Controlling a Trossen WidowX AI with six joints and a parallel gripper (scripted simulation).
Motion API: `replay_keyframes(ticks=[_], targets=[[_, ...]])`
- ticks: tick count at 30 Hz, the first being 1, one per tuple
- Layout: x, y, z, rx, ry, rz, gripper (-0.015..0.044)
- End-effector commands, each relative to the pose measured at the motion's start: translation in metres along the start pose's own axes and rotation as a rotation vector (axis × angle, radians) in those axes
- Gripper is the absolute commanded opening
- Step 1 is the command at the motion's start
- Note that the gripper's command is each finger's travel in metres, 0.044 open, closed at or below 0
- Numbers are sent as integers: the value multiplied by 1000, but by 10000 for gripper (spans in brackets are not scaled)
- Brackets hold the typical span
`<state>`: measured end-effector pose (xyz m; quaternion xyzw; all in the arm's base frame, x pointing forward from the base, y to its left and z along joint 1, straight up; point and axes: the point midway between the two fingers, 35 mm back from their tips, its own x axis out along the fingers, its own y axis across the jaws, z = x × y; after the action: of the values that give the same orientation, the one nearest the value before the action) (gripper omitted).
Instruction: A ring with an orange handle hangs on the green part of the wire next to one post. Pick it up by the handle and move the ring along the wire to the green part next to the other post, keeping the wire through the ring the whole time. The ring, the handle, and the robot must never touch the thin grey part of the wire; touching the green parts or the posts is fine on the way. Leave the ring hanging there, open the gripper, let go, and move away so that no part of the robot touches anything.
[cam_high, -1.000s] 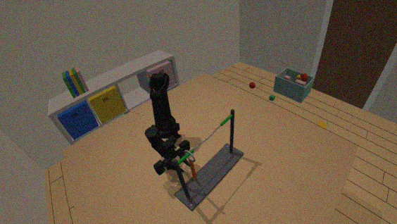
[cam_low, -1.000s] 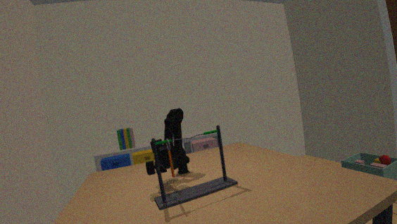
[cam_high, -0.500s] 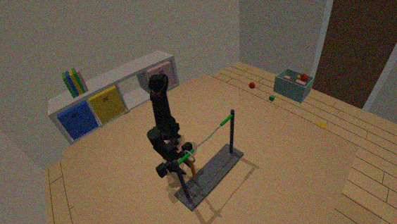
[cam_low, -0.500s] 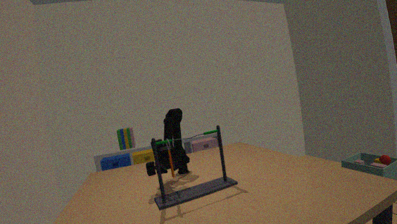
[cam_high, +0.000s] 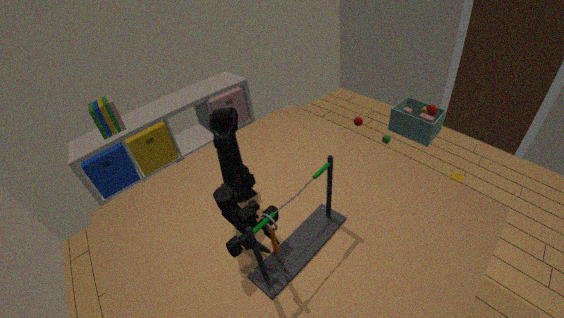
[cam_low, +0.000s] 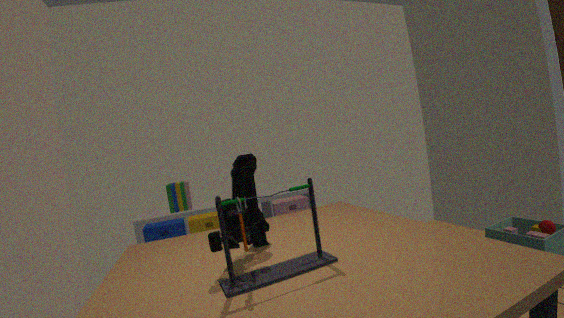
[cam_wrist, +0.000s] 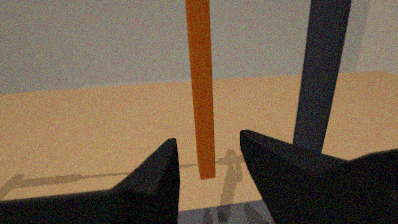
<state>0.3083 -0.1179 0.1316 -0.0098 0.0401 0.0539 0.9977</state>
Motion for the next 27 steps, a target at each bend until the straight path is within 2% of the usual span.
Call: replay_keyframes(ticks=[1, 19, 27], targets=[[7, -1, 1, 3, -4, -3, 160], [36, 3, 0, 4, -8, -3, 160], [37, 3, 0, 4, -8, -3, 160]])
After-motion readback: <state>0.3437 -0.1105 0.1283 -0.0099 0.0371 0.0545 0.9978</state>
